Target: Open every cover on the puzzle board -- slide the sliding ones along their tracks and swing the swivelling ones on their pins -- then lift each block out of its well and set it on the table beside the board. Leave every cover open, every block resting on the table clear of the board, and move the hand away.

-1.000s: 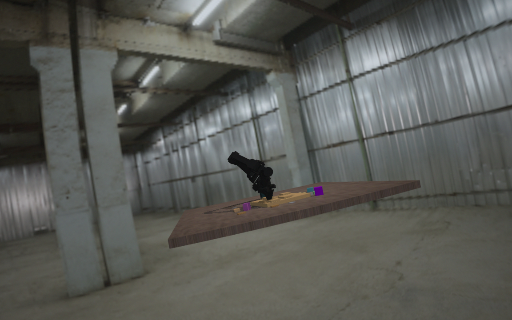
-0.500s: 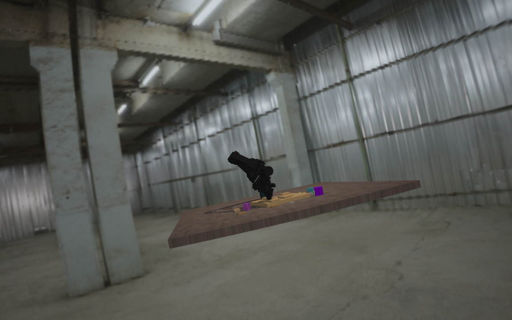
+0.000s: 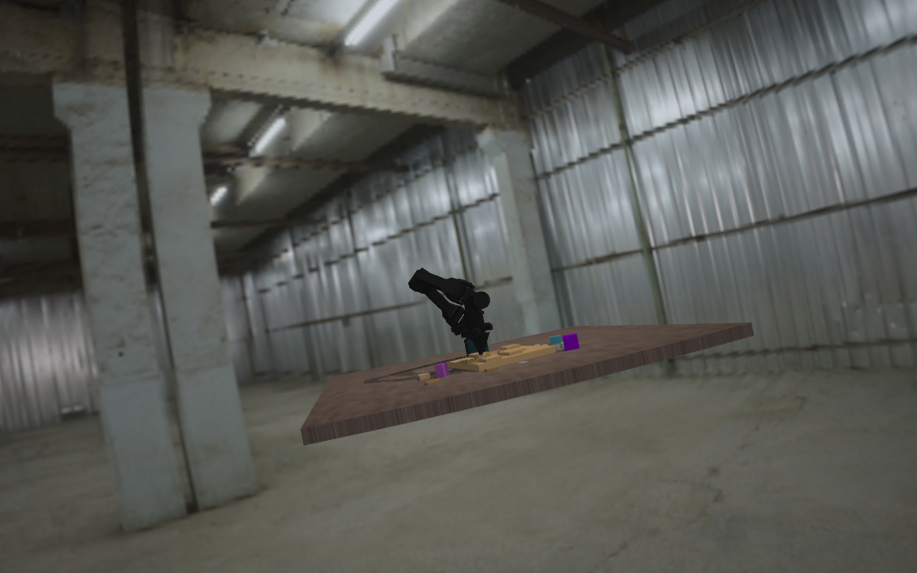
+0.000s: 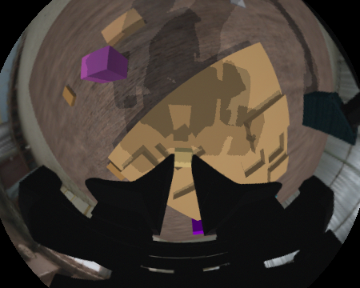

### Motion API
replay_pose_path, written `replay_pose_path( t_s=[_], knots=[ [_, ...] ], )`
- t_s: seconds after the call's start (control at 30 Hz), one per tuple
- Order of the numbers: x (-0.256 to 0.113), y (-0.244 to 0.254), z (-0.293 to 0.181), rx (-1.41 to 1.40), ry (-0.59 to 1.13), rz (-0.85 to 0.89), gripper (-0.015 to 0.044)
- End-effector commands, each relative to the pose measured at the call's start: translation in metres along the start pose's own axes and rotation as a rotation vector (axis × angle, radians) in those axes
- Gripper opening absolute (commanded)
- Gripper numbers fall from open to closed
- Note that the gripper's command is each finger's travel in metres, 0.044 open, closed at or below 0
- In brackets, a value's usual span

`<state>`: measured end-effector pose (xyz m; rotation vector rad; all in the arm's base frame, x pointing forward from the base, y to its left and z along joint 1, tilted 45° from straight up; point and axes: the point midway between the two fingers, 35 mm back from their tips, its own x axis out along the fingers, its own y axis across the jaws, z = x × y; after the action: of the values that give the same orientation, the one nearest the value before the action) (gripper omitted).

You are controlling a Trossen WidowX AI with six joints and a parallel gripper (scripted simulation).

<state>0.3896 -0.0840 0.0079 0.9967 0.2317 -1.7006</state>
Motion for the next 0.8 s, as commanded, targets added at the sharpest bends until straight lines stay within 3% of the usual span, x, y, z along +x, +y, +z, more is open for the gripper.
replay_pose_path(
  t_s=[0.0, 0.77],
  knots=[
    [-0.009, 0.002, -0.001, 0.006, 0.008, 0.007, 0.008],
    [-0.048, 0.002, -0.001, 0.004, 0.01, 0.006, 0.008]
  ],
)
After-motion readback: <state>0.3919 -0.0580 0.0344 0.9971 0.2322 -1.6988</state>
